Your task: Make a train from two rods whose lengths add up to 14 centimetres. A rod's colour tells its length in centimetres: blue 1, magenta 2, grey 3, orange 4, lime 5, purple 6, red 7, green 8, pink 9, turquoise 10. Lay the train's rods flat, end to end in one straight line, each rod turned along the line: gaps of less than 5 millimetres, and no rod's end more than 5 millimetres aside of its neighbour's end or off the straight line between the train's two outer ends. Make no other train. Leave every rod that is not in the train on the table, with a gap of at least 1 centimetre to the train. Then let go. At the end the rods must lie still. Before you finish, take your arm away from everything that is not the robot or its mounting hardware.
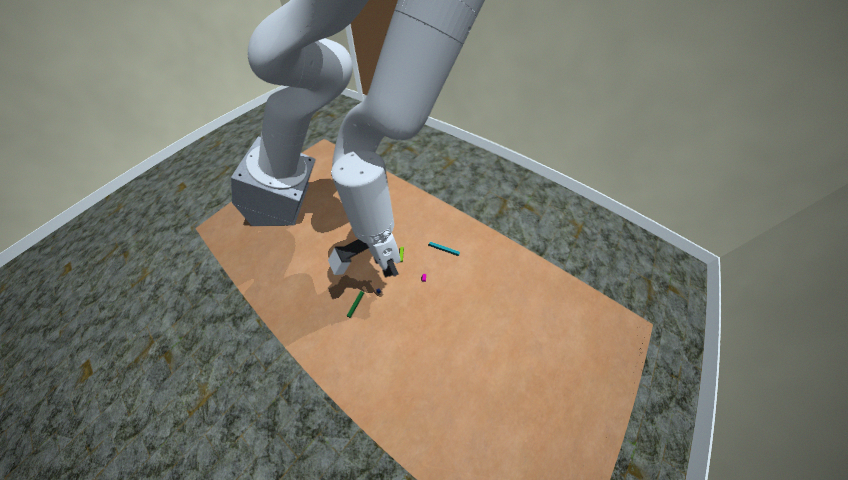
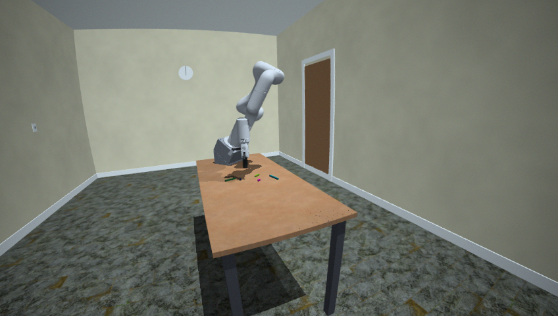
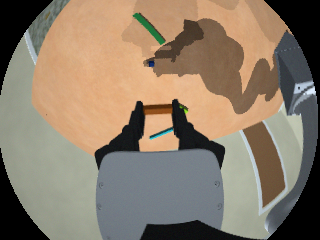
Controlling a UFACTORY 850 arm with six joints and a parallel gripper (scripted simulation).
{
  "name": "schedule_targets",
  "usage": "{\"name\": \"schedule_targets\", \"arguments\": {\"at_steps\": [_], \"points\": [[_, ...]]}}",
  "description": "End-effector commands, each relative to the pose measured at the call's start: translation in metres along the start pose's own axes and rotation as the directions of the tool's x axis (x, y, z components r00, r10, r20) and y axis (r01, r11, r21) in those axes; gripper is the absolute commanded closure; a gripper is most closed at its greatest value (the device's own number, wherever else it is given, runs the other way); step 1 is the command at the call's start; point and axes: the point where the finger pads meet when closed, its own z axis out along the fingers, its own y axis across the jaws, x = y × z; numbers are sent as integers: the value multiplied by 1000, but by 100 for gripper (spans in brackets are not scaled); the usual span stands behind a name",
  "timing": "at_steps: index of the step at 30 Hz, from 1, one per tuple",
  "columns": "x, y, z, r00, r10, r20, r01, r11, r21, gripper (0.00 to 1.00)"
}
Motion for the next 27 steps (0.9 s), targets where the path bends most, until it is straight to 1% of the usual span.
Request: {"name": "schedule_targets", "arguments": {"at_steps": [1,12,16,18,22,27], "points": [[0,0,7,1000,0,0,0,1000,2,62],[0,0,55,1000,0,0,0,1000,2,62],[0,1,69,1000,0,0,0,1000,2,62],[0,1,69,1000,0,0,0,1000,2,62],[0,1,76,1000,0,0,0,1000,2,62],[0,1,77,1000,0,0,0,1000,2,62]]}}
